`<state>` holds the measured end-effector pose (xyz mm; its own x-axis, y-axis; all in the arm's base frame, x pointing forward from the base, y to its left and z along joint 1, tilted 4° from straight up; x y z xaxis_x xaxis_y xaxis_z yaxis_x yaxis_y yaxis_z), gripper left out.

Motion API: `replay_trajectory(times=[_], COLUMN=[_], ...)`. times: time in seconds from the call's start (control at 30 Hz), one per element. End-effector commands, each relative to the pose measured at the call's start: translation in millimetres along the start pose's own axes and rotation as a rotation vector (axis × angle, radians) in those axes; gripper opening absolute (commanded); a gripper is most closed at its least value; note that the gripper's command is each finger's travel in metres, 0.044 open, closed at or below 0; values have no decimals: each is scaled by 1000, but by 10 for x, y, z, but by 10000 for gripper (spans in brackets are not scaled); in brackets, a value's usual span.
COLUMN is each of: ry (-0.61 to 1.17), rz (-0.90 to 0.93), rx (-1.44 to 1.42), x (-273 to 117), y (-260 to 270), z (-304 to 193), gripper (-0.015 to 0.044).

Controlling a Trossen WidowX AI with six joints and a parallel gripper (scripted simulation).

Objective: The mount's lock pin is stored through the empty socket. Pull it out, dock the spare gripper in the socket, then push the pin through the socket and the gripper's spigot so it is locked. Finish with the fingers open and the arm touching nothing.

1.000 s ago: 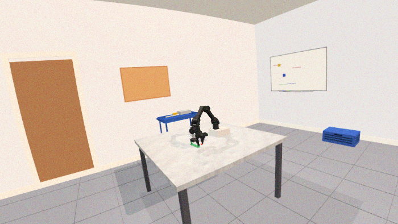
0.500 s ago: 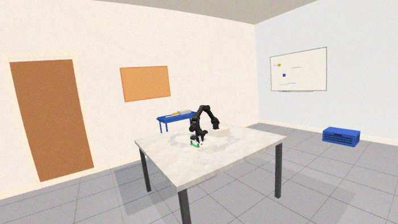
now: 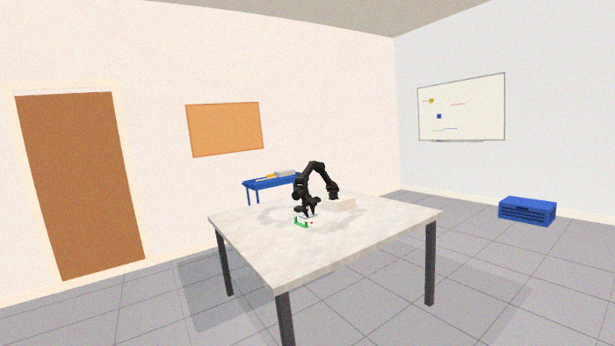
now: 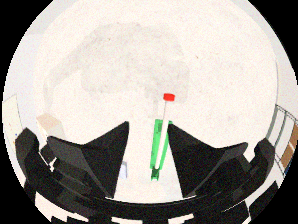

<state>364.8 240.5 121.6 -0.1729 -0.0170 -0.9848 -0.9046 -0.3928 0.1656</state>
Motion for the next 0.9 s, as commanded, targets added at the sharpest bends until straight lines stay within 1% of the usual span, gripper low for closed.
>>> replay_trajectory(times=[0.0, 0.07, 0.1, 0.23, 0.3, 0.43, 0.5, 0.63, 0.73, 0.87], ry=[0, 0, 1, 1, 2, 20, 25, 25, 25, 24], rz=[-1, 2, 5, 5, -17, -140, -161, -161, -161, -161], rx=[0, 0, 0, 0, -2, -8, -8, -8, -8, -8], x=[-105, -140, -52, -52, -146, -645, -727, -705, -520, -118], y=[15, 21, 10, 10, 36, 241, 287, 281, 238, 187], z=[9, 12, 4, 4, -65, -454, -520, -522, -539, -578], gripper=[200, 200, 226, 331, 279, 180, 180, 180, 180, 180])
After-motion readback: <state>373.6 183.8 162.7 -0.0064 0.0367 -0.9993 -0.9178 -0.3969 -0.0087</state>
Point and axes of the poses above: the point midway between the two fingers, 35 mm back from their tips, its own x axis out along the fingers, its own y axis across the jaws, z = x × y, the point moved 10 cm from there along -x, back along the fingers, and after that the axes turned 15 degrees about -x, right-handed, at the moved point
